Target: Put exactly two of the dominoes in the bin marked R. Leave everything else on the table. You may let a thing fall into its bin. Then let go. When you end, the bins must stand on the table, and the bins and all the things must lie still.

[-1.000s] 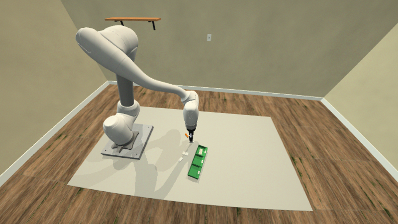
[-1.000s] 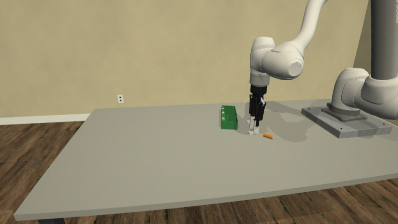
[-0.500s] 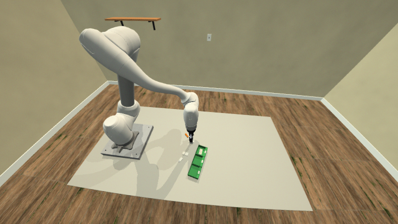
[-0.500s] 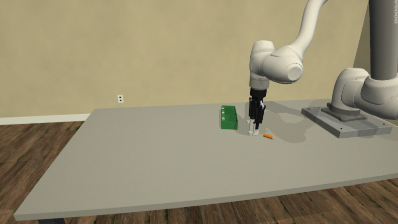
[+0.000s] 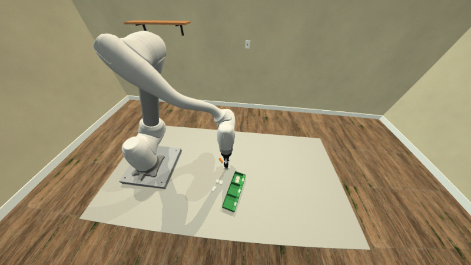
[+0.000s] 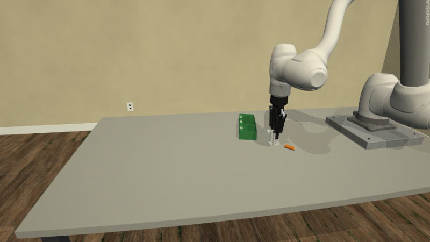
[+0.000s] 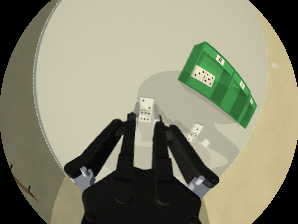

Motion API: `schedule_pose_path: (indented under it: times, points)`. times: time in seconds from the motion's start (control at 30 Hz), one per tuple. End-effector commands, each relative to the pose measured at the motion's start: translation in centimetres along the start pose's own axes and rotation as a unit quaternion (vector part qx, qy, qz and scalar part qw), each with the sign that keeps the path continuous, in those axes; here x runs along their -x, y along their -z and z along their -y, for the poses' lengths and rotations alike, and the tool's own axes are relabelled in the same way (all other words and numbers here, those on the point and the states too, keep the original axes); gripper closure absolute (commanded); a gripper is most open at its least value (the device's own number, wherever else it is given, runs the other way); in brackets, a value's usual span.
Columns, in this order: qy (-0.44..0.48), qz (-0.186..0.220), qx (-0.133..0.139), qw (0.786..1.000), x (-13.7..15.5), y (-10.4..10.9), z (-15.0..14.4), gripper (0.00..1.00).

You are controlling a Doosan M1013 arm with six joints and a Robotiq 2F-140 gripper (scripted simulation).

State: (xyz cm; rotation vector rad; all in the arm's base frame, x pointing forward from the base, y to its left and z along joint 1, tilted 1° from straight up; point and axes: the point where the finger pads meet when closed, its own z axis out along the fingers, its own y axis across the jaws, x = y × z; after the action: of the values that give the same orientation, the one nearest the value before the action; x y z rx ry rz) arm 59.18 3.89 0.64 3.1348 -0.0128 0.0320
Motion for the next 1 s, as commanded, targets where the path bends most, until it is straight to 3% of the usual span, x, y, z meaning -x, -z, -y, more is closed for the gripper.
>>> schedule_pose_path:
  times: [0.0,0.77,0.97]
  points:
    - [0.000,0.000,0.000,1.000,0.0,0.0,0.0,0.87]
    - [0.000,0.000,0.000,1.000,0.0,0.0,0.0,0.87]
    - [0.000,0.000,0.000,1.000,0.0,2.0,0.0,0.87]
